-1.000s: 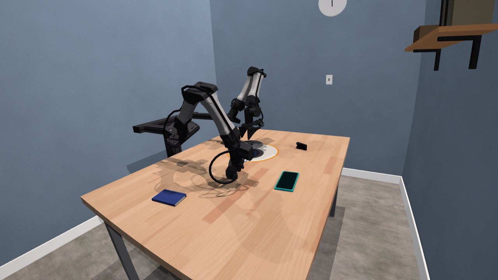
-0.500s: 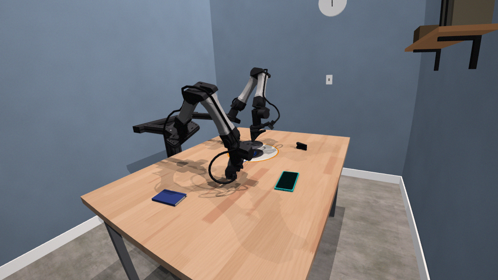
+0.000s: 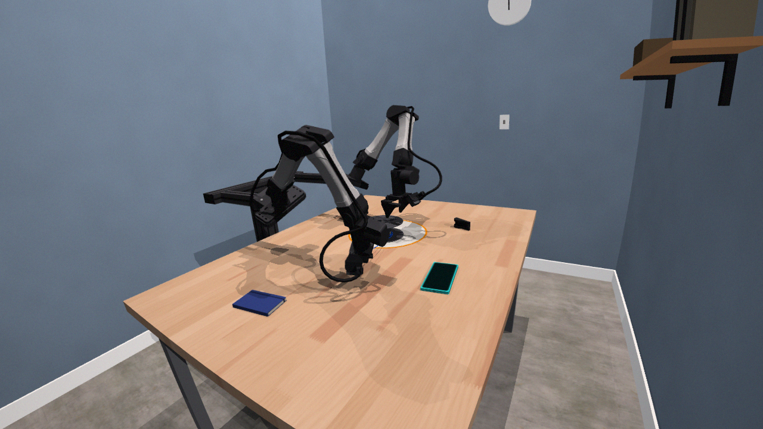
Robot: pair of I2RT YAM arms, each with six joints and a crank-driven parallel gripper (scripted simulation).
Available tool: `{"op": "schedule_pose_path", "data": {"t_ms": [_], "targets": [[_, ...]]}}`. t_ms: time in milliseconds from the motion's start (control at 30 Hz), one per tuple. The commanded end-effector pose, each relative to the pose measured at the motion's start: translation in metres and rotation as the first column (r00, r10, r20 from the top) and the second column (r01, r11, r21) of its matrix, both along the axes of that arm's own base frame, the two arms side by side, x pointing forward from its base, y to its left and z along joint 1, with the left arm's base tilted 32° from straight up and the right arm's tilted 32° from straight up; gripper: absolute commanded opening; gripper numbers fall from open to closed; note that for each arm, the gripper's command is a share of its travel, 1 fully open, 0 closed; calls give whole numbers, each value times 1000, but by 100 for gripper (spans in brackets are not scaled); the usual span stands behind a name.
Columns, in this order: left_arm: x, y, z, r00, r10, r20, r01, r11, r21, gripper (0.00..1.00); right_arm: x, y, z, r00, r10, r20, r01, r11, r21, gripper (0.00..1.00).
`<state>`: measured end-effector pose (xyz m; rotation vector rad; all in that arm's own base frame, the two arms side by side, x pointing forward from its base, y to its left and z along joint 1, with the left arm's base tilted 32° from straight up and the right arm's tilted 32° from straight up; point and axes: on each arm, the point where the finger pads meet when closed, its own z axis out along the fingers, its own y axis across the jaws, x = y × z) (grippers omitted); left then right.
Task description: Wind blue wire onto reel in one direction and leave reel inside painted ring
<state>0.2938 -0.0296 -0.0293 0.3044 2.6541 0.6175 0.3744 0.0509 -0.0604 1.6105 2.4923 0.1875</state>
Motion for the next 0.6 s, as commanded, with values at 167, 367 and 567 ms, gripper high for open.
{"op": "schedule_pose_path", "data": {"t_ms": [167, 367, 567], "targets": [[-1, -3, 4, 954, -250, -165, 267, 959, 90, 97, 9, -1, 18, 999, 4, 39, -4, 1000, 4, 0], [0, -5, 4, 954, -250, -166, 267, 959, 90, 97, 8, -1, 16, 999, 4, 39, -4, 1000, 4, 0], [0, -7, 3, 954, -250, -166, 267, 959, 90, 97, 7, -1, 15, 999, 4, 39, -4, 1000, 4, 0]]}}
